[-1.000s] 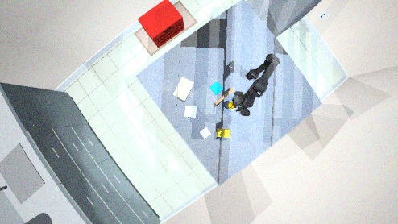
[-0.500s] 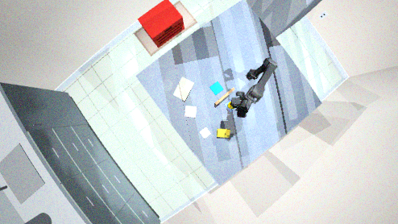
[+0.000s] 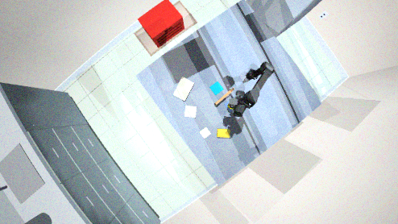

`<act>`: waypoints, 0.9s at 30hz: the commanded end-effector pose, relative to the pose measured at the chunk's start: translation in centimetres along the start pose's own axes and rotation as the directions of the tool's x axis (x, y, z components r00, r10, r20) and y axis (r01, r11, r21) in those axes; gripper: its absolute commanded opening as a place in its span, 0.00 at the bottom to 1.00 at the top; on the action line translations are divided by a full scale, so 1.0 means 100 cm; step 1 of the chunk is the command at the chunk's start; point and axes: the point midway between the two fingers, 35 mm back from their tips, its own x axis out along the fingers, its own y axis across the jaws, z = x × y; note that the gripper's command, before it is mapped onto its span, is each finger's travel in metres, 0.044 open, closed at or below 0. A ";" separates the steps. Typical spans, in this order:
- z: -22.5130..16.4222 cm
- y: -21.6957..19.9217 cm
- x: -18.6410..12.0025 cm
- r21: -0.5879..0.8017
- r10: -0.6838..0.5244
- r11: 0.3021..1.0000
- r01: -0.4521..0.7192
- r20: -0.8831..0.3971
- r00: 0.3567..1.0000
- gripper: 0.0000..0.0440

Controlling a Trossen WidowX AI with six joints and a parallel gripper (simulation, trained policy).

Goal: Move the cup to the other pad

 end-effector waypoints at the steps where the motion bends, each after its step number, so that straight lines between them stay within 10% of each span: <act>1: -0.001 -0.006 0.010 0.014 -0.061 0.998 0.061 -0.019 0.998 0.37; 27: -0.009 -0.035 0.078 0.090 -0.309 0.945 0.314 -0.068 0.949 0.43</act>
